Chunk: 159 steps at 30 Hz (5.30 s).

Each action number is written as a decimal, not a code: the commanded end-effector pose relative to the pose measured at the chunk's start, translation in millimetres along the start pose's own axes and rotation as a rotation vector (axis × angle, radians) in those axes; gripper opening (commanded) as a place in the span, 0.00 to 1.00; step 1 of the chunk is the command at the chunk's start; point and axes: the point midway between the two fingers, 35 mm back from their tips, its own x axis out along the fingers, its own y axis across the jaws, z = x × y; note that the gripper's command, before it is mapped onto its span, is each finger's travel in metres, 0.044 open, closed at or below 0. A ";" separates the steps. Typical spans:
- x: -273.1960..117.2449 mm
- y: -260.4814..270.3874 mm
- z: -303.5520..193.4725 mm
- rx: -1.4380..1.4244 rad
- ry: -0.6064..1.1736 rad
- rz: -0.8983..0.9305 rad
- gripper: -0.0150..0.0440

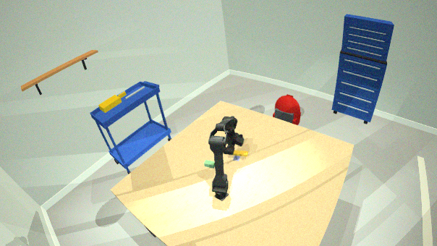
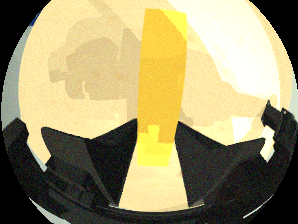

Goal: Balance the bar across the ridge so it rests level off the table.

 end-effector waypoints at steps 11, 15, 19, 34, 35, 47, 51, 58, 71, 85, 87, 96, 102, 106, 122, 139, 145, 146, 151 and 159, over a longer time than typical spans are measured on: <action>-0.2 -0.3 -0.7 0.001 0.004 -0.001 0.25; -0.2 -0.3 -0.7 0.001 0.004 -0.001 0.25; -0.2 -0.3 -0.7 0.001 0.004 -0.001 0.25; -0.2 -0.3 -0.7 0.001 0.004 -0.001 0.25; -0.2 -0.3 -0.7 0.001 0.004 -0.001 0.25; -0.2 -0.3 -0.7 0.001 0.004 -0.001 0.25; -0.2 -0.3 -0.7 0.001 0.004 -0.001 0.25; -0.2 -0.3 -0.7 0.001 0.004 -0.001 0.25; -0.1 0.0 0.0 0.000 0.000 0.000 0.25; -0.1 0.0 0.0 0.000 0.000 0.000 0.25; -0.1 0.0 0.0 0.000 0.000 0.000 0.25; -0.1 0.0 0.0 0.000 0.000 0.000 0.39; -0.1 0.0 0.0 0.000 0.000 0.000 0.54; -0.1 0.0 0.0 0.000 0.000 0.000 0.54; -0.1 0.0 0.0 0.000 0.000 0.000 0.54; -0.1 0.0 0.0 0.000 0.000 0.000 0.55; -0.1 0.0 0.0 0.000 0.000 0.000 0.57; -0.1 0.0 0.0 0.000 0.000 0.000 0.57; -0.1 0.0 0.0 0.000 0.000 0.000 0.57; -0.1 0.0 0.0 0.000 0.000 0.000 0.75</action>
